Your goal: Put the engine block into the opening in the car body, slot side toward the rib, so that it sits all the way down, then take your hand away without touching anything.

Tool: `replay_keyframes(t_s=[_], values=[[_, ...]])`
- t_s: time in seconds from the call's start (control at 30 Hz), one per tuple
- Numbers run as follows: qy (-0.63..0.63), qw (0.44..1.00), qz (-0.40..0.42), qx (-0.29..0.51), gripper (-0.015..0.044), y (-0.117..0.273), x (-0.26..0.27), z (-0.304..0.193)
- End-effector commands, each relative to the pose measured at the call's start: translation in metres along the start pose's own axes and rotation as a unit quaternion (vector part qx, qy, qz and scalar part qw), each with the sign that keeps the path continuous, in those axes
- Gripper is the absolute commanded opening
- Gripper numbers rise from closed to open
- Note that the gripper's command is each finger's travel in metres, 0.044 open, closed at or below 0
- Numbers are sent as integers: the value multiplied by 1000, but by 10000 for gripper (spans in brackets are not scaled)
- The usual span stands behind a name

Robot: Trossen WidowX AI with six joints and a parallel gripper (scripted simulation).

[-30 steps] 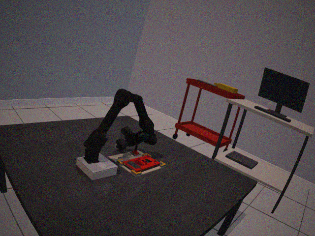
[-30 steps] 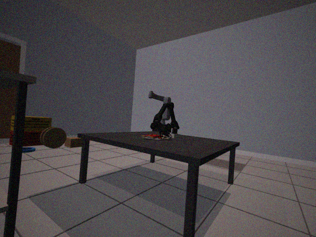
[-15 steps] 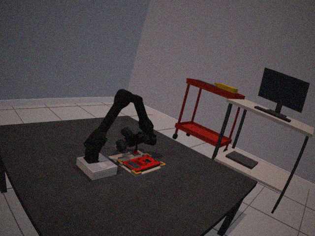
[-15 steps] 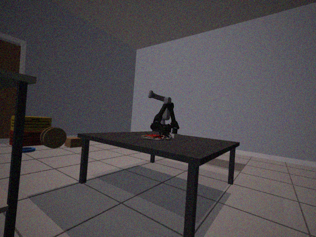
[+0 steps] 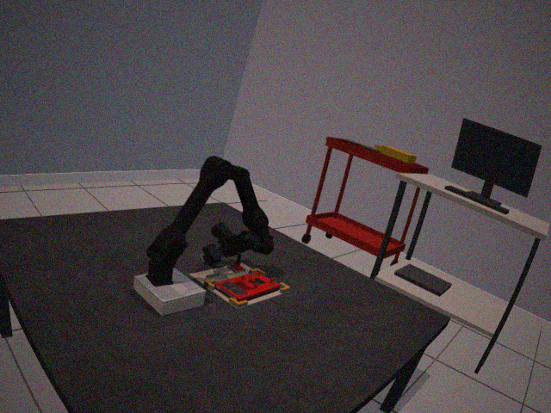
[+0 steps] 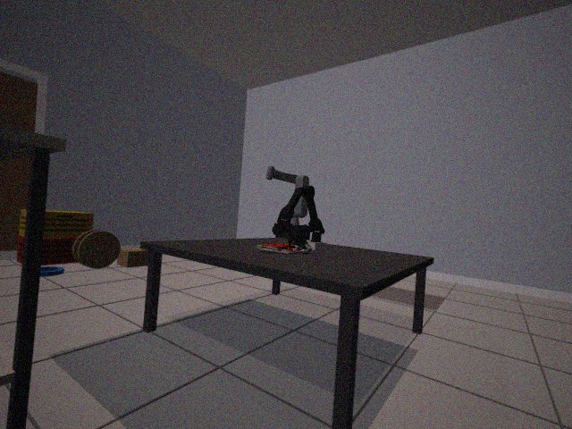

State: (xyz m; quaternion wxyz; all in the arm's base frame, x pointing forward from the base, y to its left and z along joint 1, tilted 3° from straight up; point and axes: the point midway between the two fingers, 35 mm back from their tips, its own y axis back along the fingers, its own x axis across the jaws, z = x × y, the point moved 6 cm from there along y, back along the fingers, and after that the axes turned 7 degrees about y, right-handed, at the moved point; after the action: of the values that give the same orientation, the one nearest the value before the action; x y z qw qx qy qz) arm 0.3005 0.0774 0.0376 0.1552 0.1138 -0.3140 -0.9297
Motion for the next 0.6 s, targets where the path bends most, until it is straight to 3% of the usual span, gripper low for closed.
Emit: replay_keyframes(t_s=[0.0,0.13,0.57], values=[[-14,1000,5,2,0,-4,2,-6],[-14,1000,5,2,0,-6,2,-9],[2,1000,0,0,341,-1,-1,-1]])
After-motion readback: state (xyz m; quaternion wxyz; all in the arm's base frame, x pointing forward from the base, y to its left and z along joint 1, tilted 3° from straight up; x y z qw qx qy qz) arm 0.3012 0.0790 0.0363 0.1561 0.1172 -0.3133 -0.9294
